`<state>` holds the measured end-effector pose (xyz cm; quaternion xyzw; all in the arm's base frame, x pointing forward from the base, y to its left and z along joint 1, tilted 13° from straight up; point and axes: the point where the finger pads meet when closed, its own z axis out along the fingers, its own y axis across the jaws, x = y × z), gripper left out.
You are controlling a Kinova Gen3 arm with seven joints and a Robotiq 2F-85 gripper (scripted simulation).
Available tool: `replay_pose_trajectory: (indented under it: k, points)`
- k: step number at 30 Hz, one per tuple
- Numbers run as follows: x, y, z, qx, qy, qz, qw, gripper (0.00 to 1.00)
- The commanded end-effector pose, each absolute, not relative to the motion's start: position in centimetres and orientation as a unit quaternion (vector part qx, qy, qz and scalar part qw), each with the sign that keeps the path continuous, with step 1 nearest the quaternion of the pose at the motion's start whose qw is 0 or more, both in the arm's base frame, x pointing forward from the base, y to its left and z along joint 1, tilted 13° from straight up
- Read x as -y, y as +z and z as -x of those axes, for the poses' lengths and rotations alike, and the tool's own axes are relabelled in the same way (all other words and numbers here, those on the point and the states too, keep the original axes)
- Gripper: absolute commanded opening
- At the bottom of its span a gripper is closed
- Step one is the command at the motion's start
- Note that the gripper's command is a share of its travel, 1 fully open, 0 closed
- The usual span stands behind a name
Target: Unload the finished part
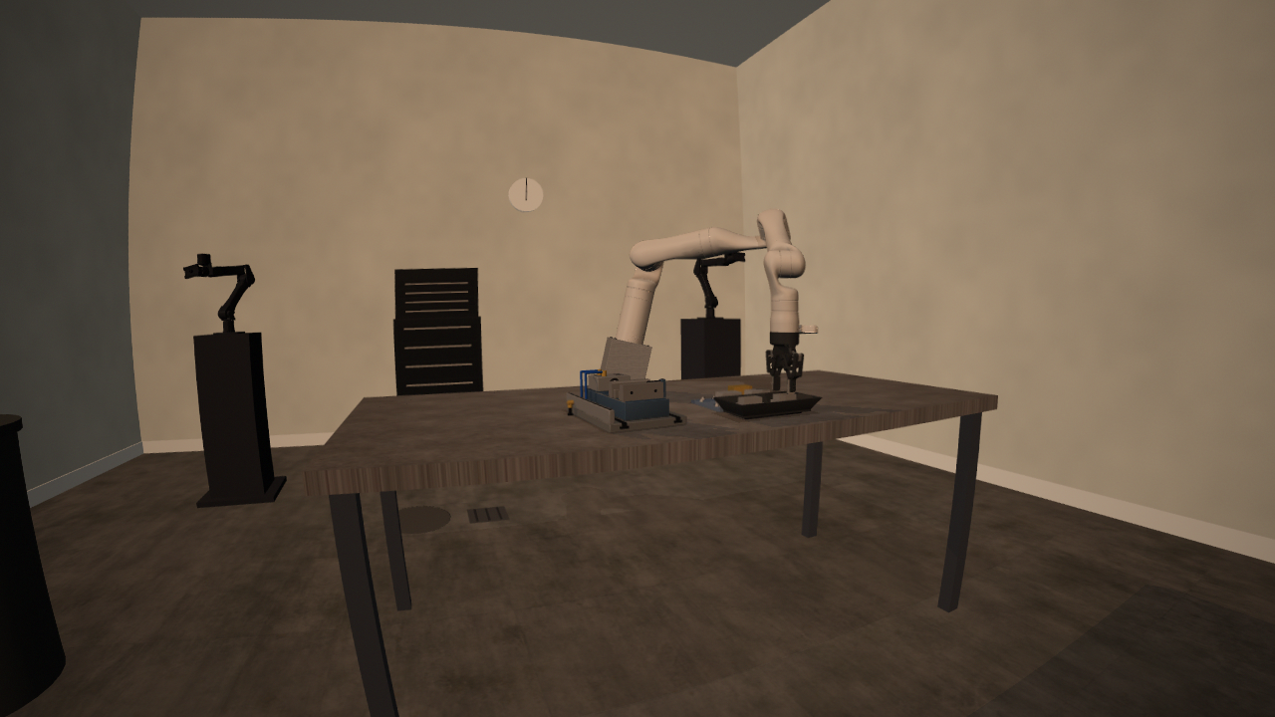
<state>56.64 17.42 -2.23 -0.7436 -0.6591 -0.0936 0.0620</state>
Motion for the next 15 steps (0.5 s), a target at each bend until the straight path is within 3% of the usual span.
replay_pose_trajectory:
  k: [1,15]
  points:
    - [-17.4,-0.8,-56.9,0.659,-0.099,0.743,0.061,0.67]
    - [-15.8,5.9,-56.4,0.659,-0.099,0.743,0.061,0.67]
